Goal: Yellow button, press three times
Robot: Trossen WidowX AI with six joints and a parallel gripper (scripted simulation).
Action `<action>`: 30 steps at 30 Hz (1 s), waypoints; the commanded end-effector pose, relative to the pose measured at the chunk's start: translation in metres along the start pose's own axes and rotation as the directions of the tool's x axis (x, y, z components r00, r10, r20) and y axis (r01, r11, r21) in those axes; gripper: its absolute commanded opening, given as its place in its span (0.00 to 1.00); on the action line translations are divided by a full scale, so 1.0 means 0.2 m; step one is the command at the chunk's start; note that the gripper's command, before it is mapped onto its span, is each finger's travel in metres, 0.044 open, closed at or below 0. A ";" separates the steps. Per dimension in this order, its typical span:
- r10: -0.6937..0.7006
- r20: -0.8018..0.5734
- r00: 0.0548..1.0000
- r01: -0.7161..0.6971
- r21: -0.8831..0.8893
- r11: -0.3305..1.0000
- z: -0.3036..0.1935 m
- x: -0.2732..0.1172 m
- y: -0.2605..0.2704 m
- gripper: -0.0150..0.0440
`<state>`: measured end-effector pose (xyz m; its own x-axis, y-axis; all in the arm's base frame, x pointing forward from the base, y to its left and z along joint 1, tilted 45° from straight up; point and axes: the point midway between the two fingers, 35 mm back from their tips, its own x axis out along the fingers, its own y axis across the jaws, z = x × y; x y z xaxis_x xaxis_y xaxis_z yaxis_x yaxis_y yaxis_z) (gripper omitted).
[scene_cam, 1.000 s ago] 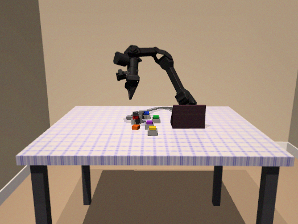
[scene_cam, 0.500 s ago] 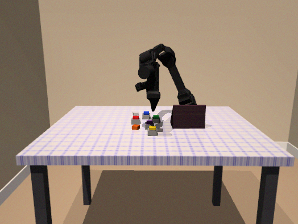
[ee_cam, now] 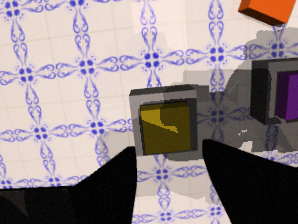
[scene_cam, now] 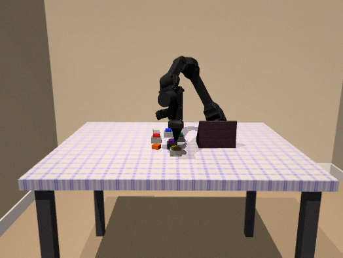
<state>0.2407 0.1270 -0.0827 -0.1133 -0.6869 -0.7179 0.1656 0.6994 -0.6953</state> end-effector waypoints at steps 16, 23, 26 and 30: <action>-0.004 0.003 1.000 0.004 -0.006 1.000 0.00 0.07 0.00 0.29; -0.004 0.003 1.000 0.004 -0.006 1.000 0.00 0.13 -0.01 0.29; -0.004 0.003 1.000 0.004 -0.006 1.000 0.00 0.15 -0.01 0.29; -0.005 0.003 1.000 0.005 -0.006 1.000 0.00 0.18 -0.01 0.29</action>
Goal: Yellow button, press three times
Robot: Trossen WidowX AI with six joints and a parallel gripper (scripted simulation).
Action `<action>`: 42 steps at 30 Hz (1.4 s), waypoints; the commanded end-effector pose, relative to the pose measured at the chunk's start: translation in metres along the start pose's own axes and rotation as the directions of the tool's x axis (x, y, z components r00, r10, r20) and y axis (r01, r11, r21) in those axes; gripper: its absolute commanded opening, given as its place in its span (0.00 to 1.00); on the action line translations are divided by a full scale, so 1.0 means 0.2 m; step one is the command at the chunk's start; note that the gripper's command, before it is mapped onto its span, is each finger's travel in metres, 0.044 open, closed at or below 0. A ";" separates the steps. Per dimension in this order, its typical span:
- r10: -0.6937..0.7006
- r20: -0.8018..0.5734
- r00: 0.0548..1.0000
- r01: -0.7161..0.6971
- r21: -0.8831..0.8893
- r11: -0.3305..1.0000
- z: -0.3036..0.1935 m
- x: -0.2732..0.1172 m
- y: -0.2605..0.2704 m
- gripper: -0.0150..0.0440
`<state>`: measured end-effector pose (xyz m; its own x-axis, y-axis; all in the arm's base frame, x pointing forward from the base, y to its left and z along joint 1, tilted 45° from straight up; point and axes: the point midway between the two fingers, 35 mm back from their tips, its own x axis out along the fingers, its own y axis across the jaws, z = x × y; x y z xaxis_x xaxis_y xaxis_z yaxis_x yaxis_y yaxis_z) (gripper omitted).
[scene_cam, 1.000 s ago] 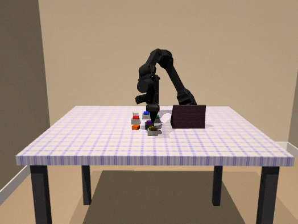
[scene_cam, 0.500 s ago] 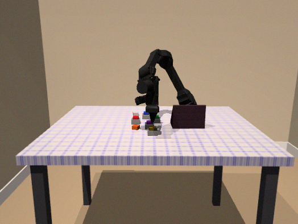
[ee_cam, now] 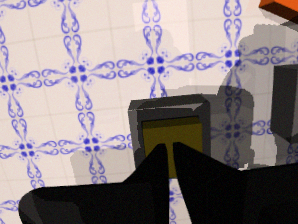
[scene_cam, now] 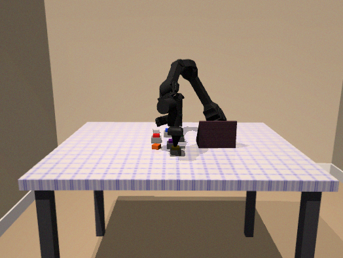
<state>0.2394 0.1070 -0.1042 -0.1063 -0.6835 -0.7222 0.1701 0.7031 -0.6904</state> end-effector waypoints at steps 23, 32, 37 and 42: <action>-0.007 -0.003 1.000 0.007 -0.007 1.000 -0.01 -0.08 -0.01 0.29; -0.010 -0.003 1.000 0.010 -0.010 1.000 -0.01 -0.12 -0.01 0.29; -0.010 -0.003 1.000 0.010 -0.010 1.000 -0.01 -0.08 -0.01 0.29; -0.010 -0.003 1.000 0.010 -0.010 1.000 -0.01 -0.04 -0.01 0.29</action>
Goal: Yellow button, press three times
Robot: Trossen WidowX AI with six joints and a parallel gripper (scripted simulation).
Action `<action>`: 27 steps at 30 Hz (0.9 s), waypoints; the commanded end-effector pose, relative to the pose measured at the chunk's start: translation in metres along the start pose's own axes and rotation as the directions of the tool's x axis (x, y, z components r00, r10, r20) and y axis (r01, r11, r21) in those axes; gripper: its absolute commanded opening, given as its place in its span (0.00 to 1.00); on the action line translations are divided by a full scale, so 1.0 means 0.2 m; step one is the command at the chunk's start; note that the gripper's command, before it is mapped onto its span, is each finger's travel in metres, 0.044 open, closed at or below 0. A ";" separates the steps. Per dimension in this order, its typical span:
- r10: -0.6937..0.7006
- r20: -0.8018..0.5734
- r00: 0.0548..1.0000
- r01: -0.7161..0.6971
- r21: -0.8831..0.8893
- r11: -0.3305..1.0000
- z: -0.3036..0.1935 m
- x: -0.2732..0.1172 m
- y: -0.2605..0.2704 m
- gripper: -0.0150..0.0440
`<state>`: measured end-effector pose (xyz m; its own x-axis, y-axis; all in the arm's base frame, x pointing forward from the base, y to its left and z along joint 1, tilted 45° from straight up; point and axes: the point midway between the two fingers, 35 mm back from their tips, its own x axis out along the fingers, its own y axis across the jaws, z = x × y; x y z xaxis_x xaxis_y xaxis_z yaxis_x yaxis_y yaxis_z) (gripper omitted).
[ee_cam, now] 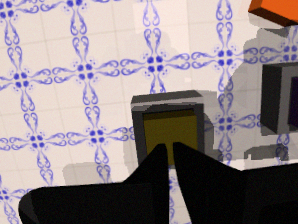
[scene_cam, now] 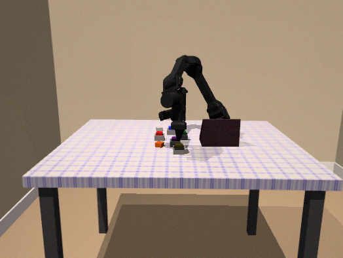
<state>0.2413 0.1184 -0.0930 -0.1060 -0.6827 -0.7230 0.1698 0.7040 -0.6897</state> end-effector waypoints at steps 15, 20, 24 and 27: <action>-0.012 -0.003 1.000 0.012 -0.009 1.000 -0.01 0.12 -0.01 0.29; -0.012 -0.003 1.000 0.012 -0.009 1.000 -0.01 0.12 -0.01 0.29; -0.012 -0.003 1.000 0.012 -0.009 1.000 -0.01 0.12 -0.01 0.29; -0.012 -0.003 1.000 0.012 -0.009 1.000 -0.01 0.12 -0.01 0.29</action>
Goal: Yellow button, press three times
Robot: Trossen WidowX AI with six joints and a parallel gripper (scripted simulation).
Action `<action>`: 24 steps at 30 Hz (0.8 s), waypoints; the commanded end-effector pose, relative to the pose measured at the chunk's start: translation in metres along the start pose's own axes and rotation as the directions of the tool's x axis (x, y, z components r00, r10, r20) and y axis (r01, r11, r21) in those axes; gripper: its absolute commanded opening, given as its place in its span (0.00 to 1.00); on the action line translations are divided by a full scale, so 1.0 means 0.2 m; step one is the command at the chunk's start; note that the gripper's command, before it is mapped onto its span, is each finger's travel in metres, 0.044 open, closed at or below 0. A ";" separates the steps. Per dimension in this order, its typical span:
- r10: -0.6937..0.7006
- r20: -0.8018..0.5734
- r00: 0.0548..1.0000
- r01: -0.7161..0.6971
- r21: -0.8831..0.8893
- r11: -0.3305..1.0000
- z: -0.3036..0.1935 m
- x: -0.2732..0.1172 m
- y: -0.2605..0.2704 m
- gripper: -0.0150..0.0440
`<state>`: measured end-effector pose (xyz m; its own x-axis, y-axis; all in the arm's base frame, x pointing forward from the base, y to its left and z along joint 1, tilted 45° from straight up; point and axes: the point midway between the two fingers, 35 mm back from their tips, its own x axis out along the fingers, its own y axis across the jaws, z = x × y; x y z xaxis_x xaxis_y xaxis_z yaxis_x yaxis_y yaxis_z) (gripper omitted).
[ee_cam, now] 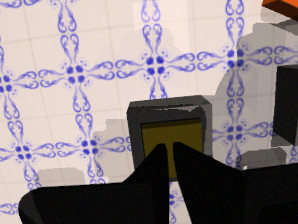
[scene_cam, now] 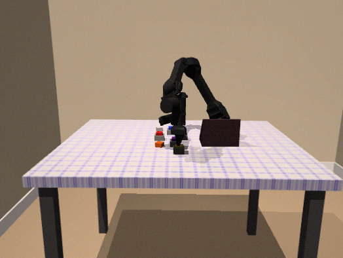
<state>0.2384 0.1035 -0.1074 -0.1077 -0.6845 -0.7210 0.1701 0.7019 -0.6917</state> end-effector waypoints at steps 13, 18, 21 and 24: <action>-0.008 -0.002 1.000 0.008 -0.010 1.000 -0.01 -0.16 -0.01 0.29; -0.008 -0.002 1.000 0.008 -0.010 1.000 -0.01 -0.12 -0.01 0.29; -0.009 -0.002 1.000 0.008 -0.010 1.000 -0.01 -0.10 -0.01 0.29; -0.009 -0.002 1.000 0.009 -0.010 1.000 -0.01 -0.07 -0.01 0.29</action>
<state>0.2415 0.1195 -0.0919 -0.1058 -0.6827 -0.7230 0.1697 0.7041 -0.6896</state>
